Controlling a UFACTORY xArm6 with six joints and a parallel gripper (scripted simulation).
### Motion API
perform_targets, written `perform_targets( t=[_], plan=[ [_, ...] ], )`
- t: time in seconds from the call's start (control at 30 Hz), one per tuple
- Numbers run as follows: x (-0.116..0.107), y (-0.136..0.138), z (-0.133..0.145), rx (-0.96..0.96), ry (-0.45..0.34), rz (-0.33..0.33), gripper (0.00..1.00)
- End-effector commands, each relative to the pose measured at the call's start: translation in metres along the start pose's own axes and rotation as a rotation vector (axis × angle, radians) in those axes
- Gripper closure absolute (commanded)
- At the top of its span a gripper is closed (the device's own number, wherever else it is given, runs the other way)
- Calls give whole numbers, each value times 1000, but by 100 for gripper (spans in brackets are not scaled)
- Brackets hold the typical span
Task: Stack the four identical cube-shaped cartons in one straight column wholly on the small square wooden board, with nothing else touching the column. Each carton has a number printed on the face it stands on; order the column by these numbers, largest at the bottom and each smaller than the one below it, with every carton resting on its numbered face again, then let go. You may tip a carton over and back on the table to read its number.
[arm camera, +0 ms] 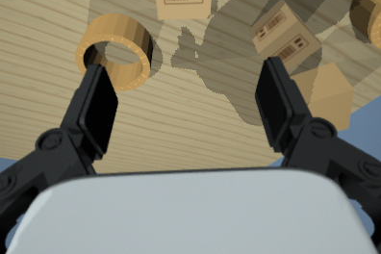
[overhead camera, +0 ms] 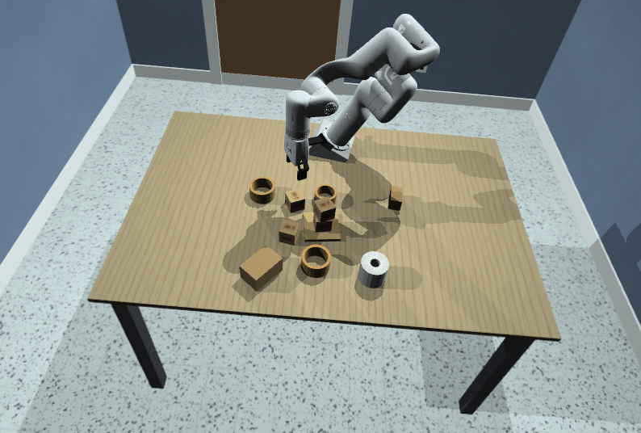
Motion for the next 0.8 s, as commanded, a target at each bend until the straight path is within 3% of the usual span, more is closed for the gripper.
perform_targets(
  t=[0.0,0.77],
  plan=[
    [-1,1,1,15,-3,-6,0],
    [1,1,1,15,-3,-6,0]
  ],
)
Point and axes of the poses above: the point where the finger pads meet when closed, its own x axis out along the fingers, its own y axis across the jaws, z = x × y, the point moved 1 cm from there along -x, back along the fingers, and after that the axes turned 9 degrees about x, right-handed, at the moved point
